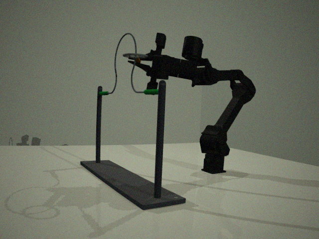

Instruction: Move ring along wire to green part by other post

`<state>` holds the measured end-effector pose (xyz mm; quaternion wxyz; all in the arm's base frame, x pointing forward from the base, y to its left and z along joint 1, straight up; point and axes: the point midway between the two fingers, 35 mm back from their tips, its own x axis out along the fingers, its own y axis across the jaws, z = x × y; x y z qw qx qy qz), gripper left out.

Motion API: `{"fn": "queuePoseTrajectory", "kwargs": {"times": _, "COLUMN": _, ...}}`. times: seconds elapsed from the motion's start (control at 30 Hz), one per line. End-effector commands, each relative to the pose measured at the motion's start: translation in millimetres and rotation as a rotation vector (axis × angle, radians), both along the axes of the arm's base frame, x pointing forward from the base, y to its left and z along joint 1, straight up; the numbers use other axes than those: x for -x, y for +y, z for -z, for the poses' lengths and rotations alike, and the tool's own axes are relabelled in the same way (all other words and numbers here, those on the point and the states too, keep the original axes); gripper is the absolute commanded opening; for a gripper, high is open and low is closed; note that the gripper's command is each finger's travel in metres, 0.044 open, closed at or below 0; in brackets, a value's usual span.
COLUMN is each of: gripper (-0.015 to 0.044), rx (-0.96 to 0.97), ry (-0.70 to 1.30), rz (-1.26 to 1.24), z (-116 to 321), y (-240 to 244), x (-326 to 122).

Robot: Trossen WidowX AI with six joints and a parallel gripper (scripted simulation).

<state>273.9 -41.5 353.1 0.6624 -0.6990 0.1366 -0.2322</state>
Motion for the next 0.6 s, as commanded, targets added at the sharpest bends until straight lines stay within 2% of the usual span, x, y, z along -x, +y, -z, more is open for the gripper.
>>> {"fn": "queuePoseTrajectory", "kwargs": {"times": 0.0, "gripper": -0.015, "rx": 0.066, "ry": -0.008, "rz": -0.001, "z": -3.2, "y": 0.0, "x": 1.5}}
{"fn": "queuePoseTrajectory", "kwargs": {"times": 0.57, "gripper": -0.015, "rx": 0.292, "ry": -0.02, "rz": 0.002, "z": -10.3, "y": 0.9, "x": 1.7}}
